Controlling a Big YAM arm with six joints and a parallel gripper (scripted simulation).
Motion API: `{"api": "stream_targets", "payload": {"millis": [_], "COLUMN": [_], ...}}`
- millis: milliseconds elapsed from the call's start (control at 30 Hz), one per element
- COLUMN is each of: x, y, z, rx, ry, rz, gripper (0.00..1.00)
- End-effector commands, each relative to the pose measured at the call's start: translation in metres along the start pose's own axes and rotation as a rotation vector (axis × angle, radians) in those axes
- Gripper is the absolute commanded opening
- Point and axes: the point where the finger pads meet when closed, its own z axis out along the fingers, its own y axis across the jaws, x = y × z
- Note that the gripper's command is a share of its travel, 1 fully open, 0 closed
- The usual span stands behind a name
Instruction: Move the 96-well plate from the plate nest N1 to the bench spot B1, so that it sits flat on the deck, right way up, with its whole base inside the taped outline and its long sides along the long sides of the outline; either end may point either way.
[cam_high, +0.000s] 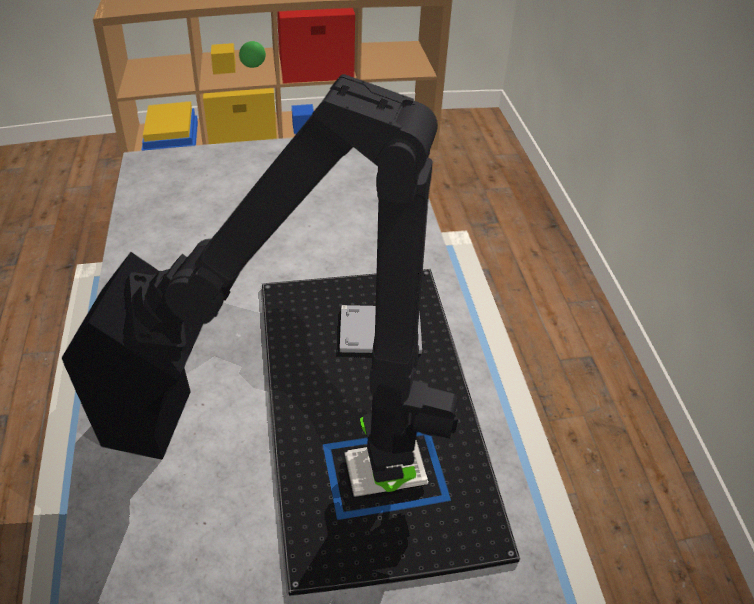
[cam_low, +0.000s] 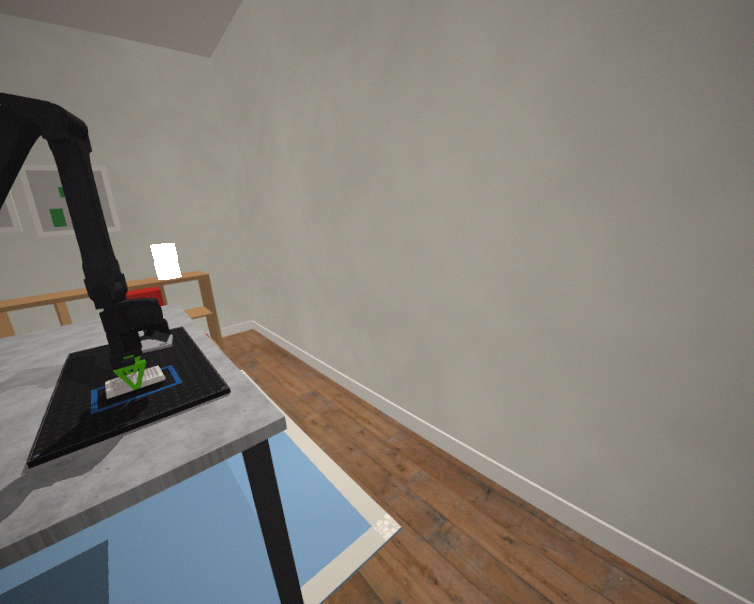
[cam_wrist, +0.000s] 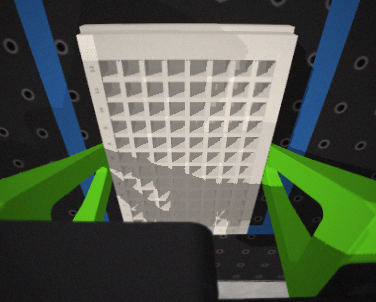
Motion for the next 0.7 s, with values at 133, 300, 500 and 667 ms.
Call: {"api": "stream_targets", "payload": {"millis": [133, 300, 500, 667], "x": [-0.0077, -0.0064, -0.0100, -0.0100], "y": [-0.0022, -0.0014, -0.0025, -0.0021], "z": [-0.0013, 0.0014, 0.0001, 0.0016], "rx": [0.012, 0.009, 0.012, 0.012], "ry": [-0.022, -0.017, -0.024, -0.025], "rz": [0.004, 0.004, 0.004, 0.003], "gripper": [0.00, 0.00, 0.00, 0.00]}}
